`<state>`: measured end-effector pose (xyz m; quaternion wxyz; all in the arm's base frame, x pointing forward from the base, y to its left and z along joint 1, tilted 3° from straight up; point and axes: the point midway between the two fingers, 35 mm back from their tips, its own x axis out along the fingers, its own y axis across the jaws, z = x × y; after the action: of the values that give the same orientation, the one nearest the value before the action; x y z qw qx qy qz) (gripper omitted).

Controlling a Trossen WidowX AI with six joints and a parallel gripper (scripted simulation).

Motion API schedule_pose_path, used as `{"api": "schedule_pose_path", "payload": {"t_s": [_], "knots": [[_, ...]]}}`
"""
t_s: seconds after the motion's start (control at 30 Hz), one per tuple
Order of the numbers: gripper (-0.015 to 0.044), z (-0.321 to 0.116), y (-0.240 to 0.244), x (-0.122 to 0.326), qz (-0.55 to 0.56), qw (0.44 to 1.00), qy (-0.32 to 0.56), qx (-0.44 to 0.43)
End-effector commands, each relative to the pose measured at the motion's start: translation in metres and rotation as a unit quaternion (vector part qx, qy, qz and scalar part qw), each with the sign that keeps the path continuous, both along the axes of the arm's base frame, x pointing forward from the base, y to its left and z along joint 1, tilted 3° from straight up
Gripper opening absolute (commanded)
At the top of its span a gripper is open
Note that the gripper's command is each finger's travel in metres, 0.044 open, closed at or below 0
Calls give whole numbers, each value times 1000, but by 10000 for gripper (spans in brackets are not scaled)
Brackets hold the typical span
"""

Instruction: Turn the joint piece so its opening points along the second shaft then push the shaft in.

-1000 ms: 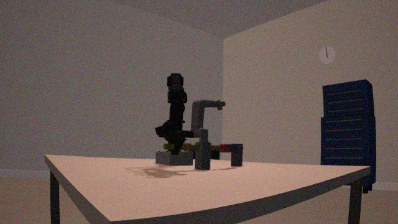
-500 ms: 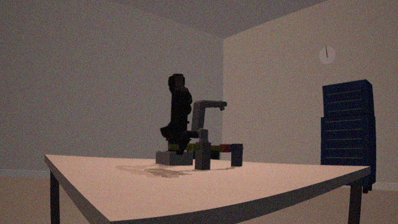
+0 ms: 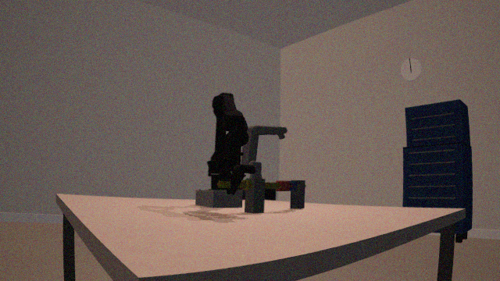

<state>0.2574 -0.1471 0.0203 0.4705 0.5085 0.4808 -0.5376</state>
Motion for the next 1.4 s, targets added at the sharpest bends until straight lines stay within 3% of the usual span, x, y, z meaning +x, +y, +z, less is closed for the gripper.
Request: {"api": "schedule_pose_path", "payload": {"t_s": [0.0, 0.57, 0.67, 0.83, 1.3, 1.37], "knots": [[0, -1, 7, 1, -1, 1000, -3, 3], [0, 0, 11, 1, -1, 1000, 0, -1], [67, 0, 11, 1, -1, 1000, 0, -1], [67, 0, 11, 1, -1, 1000, 0, -1], [434, 0, 11, 1, -1, 1000, 0, -1], [440, 0, 11, 1, -1, 1000, 0, -1]]}}
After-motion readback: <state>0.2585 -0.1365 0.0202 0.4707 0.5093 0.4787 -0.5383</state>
